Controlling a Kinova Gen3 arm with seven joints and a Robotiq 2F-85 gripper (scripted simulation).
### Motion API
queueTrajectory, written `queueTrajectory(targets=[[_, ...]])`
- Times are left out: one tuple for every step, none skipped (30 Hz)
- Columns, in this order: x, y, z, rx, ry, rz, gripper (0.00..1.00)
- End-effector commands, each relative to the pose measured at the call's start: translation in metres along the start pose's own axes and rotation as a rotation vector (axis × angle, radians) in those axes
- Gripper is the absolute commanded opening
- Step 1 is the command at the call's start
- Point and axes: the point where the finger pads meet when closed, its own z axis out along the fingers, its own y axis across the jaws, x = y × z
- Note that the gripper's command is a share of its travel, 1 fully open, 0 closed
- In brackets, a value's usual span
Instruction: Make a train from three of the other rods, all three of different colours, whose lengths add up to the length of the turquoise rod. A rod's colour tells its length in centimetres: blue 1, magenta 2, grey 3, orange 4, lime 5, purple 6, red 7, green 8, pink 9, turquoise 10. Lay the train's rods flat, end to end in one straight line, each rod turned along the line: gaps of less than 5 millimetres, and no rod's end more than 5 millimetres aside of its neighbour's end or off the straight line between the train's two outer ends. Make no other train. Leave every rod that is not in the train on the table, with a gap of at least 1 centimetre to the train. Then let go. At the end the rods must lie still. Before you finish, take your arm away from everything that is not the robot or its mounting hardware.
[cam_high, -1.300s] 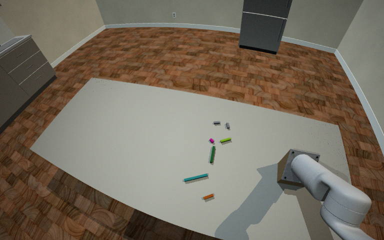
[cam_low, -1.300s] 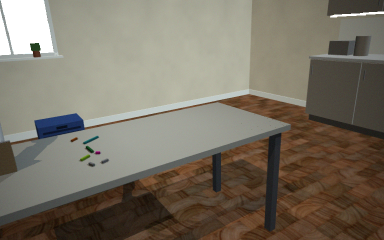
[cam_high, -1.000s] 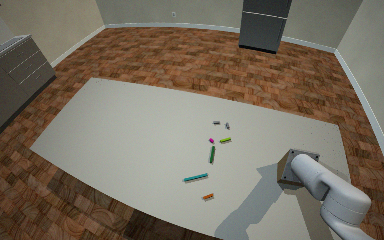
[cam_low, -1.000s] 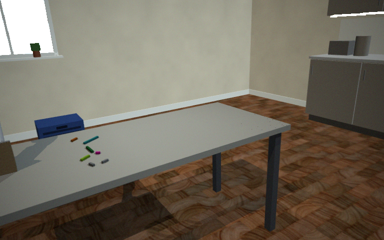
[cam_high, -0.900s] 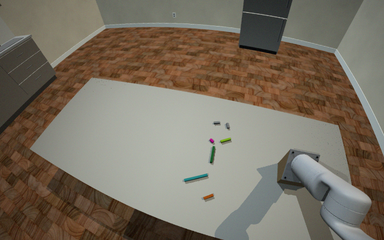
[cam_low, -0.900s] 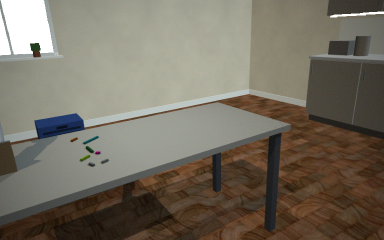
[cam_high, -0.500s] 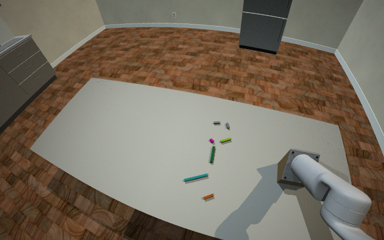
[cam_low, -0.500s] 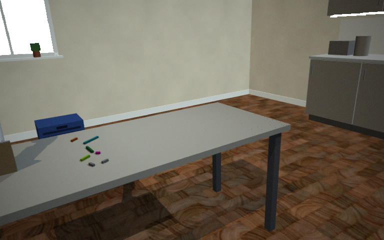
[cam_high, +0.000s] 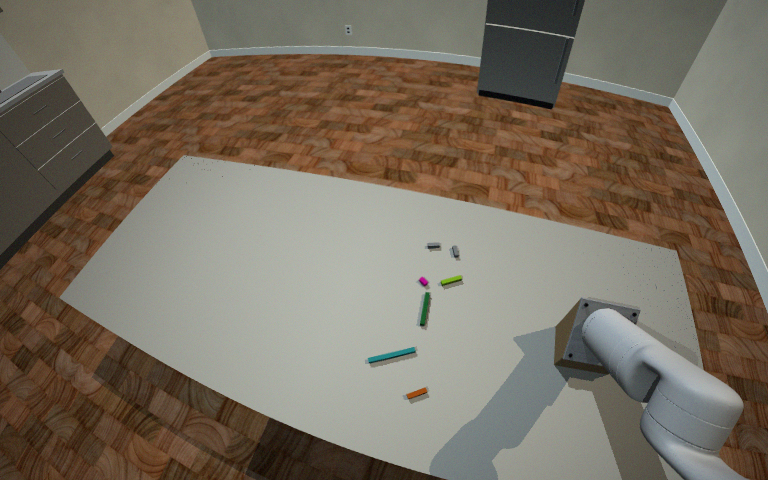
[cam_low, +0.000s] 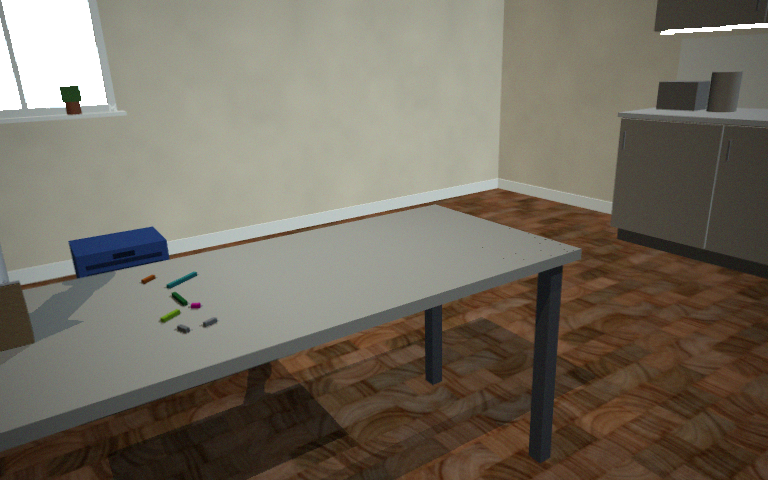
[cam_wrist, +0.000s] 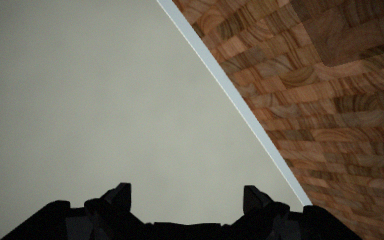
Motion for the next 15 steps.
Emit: queueTrajectory(targets=[[0.009, -0.002, -0.019, 0.014, 0.016, -0.009, 1.00], [0.012, -0.001, -0.025, 0.013, 0.022, -0.015, 1.00], [0.015, 0.000, -0.031, 0.013, 0.029, -0.022, 1.00], [0.019, 0.001, -0.038, 0.013, 0.036, -0.029, 1.00], [0.022, 0.003, -0.046, 0.012, 0.043, -0.036, 1.00], [0.026, 0.004, -0.054, 0.011, 0.051, -0.044, 1.00], [0.030, 0.006, -0.062, 0.010, 0.060, -0.052, 1.00], [0.034, 0.008, -0.071, 0.009, 0.069, -0.060, 1.00], [0.038, 0.011, -0.081, 0.007, 0.079, -0.069, 1.00], [0.042, 0.013, -0.091, 0.006, 0.089, -0.078, 1.00], [0.042, 0.013, -0.091, 0.006, 0.089, -0.078, 1.00], [0.042, 0.013, -0.091, 0.006, 0.089, -0.078, 1.00], [0.047, 0.016, -0.102, 0.004, 0.100, -0.087, 1.00], [0.051, 0.020, -0.113, 0.001, 0.112, -0.097, 1.00], [0.055, 0.023, -0.125, -0.002, 0.124, -0.107, 1.00]])
